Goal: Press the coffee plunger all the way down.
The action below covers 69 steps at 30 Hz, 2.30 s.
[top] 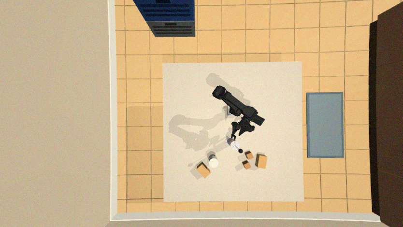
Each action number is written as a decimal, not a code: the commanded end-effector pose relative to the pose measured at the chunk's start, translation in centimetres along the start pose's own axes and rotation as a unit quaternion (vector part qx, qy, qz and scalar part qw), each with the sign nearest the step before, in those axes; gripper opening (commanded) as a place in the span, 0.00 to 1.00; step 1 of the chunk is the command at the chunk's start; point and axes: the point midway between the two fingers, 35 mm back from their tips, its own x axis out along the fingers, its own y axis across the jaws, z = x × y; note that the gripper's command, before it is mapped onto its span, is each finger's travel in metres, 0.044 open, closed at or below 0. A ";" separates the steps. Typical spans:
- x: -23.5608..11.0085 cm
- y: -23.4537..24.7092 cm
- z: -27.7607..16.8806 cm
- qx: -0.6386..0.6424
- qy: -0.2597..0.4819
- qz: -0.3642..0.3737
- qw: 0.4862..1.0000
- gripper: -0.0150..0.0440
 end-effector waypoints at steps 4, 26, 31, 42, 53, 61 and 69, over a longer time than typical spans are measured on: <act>0.1 -0.3 0.7 0.020 0.033 0.020 0.999 1.00; 0.5 -9.9 15.8 0.251 0.040 0.212 0.944 1.00; 1.3 -8.4 13.9 0.251 0.040 0.212 0.944 1.00; 2.3 -6.4 11.5 0.251 0.040 0.212 0.944 1.00; 3.8 -5.7 11.6 0.251 0.039 0.211 0.944 1.00; 5.0 -5.2 11.6 0.252 0.039 0.211 0.944 1.00; 5.8 -4.8 11.6 0.252 0.038 0.211 0.944 1.00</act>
